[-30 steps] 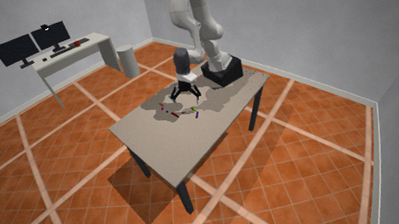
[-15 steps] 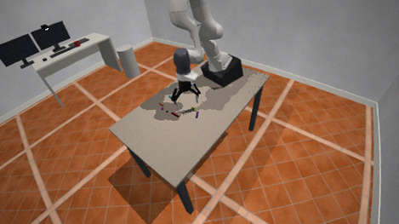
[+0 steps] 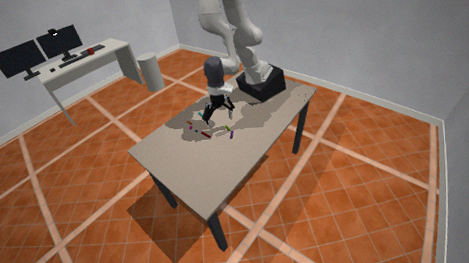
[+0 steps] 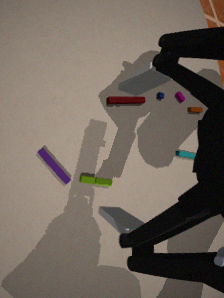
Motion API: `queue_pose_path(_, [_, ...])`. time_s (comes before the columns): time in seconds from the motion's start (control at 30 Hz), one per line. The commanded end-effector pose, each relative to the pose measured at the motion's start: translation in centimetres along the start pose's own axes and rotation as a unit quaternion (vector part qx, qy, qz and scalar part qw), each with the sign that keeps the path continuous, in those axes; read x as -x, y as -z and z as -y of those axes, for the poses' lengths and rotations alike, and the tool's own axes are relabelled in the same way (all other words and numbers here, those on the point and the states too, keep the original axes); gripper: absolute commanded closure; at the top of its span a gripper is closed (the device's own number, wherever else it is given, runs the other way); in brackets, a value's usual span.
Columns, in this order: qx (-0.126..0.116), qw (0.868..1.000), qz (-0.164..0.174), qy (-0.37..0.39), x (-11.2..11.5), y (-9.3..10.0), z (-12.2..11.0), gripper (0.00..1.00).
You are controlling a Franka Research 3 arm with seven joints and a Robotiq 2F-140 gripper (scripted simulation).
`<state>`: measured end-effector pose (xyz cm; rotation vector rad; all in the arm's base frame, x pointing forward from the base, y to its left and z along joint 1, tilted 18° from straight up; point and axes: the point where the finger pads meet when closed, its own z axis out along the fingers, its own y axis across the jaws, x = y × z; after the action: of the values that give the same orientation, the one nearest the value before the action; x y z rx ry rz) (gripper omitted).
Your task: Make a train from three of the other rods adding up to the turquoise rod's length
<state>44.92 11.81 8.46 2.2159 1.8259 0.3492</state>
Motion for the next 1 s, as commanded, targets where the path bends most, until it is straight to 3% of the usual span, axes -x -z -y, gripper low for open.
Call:
queue_pose_path(0.0, [-0.016, 0.996, -0.005, 0.082, 0.02, -0.06, 0.06, 0.0])
queue_pose_path(0.3, [-0.016, 0.989, -0.005, 0.149, 0.0, -0.11, 0.12, 0.0])
queue_pose_path(0.97, [-0.016, 0.988, -0.005, 0.153, -0.01, -0.12, 0.12, 0.0])
